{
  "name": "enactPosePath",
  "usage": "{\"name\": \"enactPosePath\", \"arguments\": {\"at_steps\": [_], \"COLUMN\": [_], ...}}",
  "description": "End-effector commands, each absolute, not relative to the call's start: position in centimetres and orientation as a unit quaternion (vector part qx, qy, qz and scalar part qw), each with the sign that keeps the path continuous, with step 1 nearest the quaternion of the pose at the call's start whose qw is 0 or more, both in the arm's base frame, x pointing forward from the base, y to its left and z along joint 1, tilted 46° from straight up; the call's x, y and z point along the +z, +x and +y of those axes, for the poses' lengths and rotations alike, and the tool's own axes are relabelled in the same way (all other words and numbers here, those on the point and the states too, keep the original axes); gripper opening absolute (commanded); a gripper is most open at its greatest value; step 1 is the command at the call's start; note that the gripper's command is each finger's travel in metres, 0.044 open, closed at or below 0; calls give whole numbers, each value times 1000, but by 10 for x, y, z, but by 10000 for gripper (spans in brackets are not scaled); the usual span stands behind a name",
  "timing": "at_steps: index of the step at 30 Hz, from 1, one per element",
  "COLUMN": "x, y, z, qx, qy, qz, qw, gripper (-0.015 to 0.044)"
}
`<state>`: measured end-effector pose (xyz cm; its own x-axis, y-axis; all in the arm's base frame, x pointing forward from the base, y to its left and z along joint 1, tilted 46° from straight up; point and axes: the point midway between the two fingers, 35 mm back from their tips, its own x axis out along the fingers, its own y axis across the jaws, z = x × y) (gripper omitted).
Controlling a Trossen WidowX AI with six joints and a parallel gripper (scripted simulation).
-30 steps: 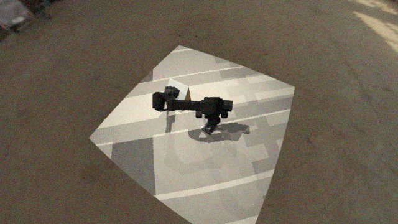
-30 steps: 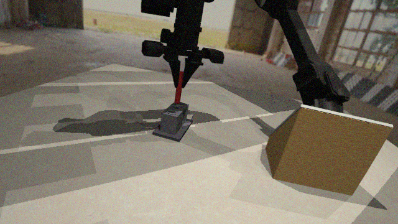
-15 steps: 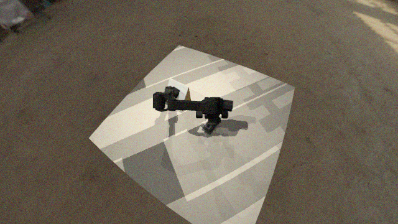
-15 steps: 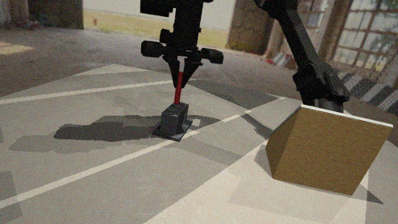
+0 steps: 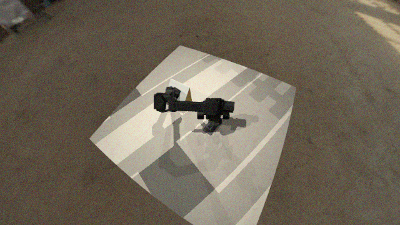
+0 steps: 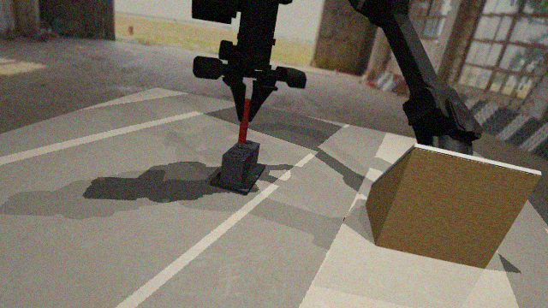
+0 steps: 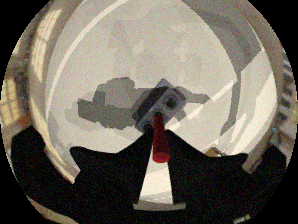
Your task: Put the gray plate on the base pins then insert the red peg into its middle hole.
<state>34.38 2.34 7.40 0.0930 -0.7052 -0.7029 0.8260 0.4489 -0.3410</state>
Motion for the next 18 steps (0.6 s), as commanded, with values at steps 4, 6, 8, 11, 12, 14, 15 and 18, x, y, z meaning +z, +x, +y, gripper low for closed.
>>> {"name": "enactPosePath", "arguments": {"at_steps": [4, 6, 8, 11, 12, 14, 15, 18], "x": [68, 66, 64, 63, 64, 65, 65, 65], "y": [344, 343, 343, 343, 343, 344, 344, 344], "z": [17, 14, 12, 12, 12, 13, 14, 14], "qx": [-520, -520, -520, -520, -520, -520, -520, -520], "qy": [67, 67, 66, 66, 67, 68, 69, 69], "qz": [428, 428, 428, 428, 428, 428, 428, 428], "qw": [736, 736, 736, 736, 736, 736, 736, 736], "gripper": [0, 0, 0, 0, 0, 0, 0, 0]}}
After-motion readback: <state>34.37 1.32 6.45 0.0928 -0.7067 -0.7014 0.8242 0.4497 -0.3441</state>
